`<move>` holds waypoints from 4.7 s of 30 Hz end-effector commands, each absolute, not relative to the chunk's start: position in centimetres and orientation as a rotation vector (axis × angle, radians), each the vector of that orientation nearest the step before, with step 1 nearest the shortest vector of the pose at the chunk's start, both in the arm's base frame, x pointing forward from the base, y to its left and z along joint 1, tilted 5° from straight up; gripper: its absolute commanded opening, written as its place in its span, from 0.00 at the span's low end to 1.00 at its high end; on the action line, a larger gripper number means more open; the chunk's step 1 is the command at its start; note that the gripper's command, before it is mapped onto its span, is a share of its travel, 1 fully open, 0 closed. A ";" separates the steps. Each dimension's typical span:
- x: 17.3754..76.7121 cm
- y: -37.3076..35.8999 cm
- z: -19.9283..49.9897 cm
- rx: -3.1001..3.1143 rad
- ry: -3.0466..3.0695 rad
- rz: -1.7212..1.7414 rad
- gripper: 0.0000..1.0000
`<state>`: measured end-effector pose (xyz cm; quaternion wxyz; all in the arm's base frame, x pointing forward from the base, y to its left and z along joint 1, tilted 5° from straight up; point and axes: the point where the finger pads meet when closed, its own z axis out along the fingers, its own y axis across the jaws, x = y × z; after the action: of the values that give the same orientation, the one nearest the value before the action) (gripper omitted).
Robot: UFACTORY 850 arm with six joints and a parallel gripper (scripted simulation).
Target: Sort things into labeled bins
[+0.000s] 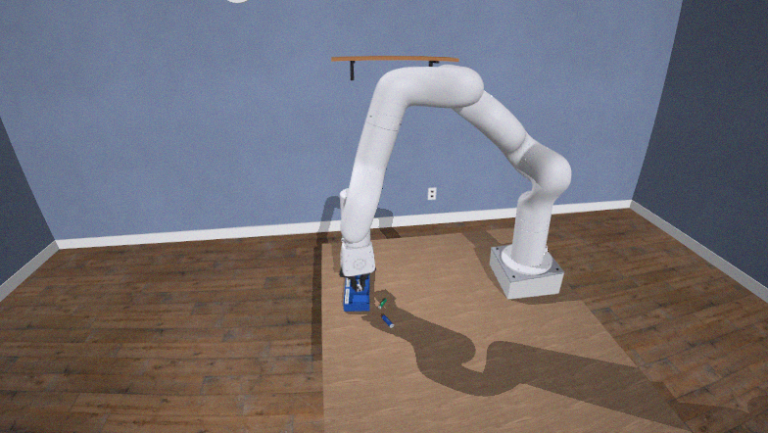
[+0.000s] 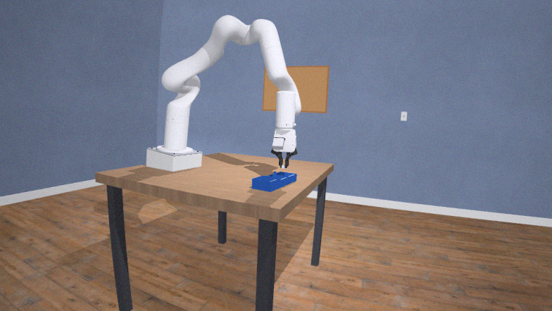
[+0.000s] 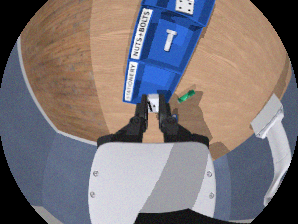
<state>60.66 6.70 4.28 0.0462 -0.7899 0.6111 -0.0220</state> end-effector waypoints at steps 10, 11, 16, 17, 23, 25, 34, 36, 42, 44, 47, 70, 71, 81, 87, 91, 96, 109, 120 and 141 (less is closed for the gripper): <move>60.7 6.7 4.4 -2.137 2.215 -0.093 0.00; 60.7 6.7 4.4 -2.137 2.215 -0.093 0.00; 60.7 6.7 4.4 -2.137 2.215 -0.093 0.00; 60.7 6.7 4.4 -2.137 2.215 -0.093 0.00; 60.8 6.7 4.2 -2.137 2.215 -0.093 0.00; 60.8 6.7 4.2 -2.137 2.215 -0.093 0.00; 60.9 6.7 2.4 -2.137 2.215 -0.093 0.00; 60.9 6.7 2.0 -2.137 2.215 -0.093 0.00; 61.0 6.7 1.2 -2.137 2.215 -0.093 0.00; 61.0 6.7 0.8 -2.137 2.215 -0.093 0.00; 61.1 6.7 0.2 -2.137 2.215 -0.093 0.00; 61.1 6.7 0.0 -2.137 2.215 -0.093 0.29; 61.1 6.7 0.0 -2.137 2.215 -0.093 0.29; 61.1 6.7 0.1 -2.137 2.215 -0.093 0.29; 61.1 6.7 0.9 -2.137 2.215 -0.093 0.29; 61.0 6.7 1.4 -2.137 2.215 -0.093 0.29; 61.0 6.7 1.8 -2.137 2.215 -0.093 0.29; 60.8 6.7 4.4 -2.137 2.215 -0.093 0.29; 60.6 6.7 6.4 -2.137 2.215 -0.093 1.00; 59.9 6.7 13.9 -2.137 2.215 -0.093 1.00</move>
<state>59.99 6.73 12.47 0.0303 -0.6936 0.7191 -0.0295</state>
